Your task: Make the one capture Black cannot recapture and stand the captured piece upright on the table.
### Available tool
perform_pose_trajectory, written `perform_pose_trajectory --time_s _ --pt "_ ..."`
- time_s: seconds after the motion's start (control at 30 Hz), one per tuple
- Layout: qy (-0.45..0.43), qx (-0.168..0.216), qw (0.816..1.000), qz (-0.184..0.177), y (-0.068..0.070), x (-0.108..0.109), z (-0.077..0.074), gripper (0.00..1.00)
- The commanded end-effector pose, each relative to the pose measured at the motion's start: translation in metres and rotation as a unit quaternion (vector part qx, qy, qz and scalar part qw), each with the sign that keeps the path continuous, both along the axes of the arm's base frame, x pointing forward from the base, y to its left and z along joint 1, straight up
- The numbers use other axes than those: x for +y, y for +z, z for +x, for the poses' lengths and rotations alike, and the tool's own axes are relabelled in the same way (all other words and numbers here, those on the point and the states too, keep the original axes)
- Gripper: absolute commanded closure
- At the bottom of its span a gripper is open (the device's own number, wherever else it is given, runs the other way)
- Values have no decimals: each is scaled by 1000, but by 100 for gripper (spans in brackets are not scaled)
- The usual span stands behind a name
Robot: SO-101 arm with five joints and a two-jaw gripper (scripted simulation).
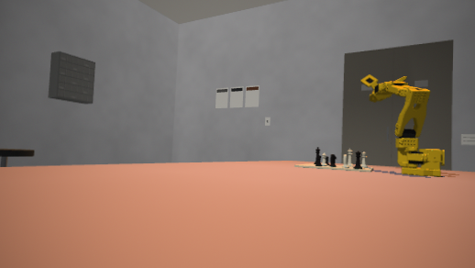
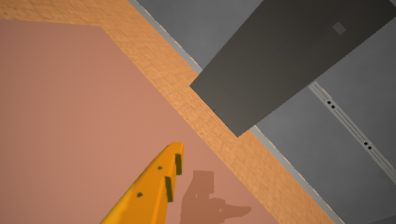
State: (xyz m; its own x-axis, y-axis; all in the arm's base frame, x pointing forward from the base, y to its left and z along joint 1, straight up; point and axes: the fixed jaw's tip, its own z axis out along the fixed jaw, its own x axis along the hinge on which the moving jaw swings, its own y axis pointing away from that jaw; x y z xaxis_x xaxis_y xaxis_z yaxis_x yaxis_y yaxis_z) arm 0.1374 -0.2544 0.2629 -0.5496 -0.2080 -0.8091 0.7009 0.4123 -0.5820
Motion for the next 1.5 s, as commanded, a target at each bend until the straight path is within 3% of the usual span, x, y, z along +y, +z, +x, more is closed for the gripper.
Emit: perform_pose_trajectory --time_s 0.0,1.2,1.33,1.47 --pt "0 -1 1000 -1 1 1 0 0" --pt "3 -4 1000 -1 3 3 0 0" --pt "18 -11 1000 15 3 12 6 3" --pt "48 -21 997 53 0 34 15 9"
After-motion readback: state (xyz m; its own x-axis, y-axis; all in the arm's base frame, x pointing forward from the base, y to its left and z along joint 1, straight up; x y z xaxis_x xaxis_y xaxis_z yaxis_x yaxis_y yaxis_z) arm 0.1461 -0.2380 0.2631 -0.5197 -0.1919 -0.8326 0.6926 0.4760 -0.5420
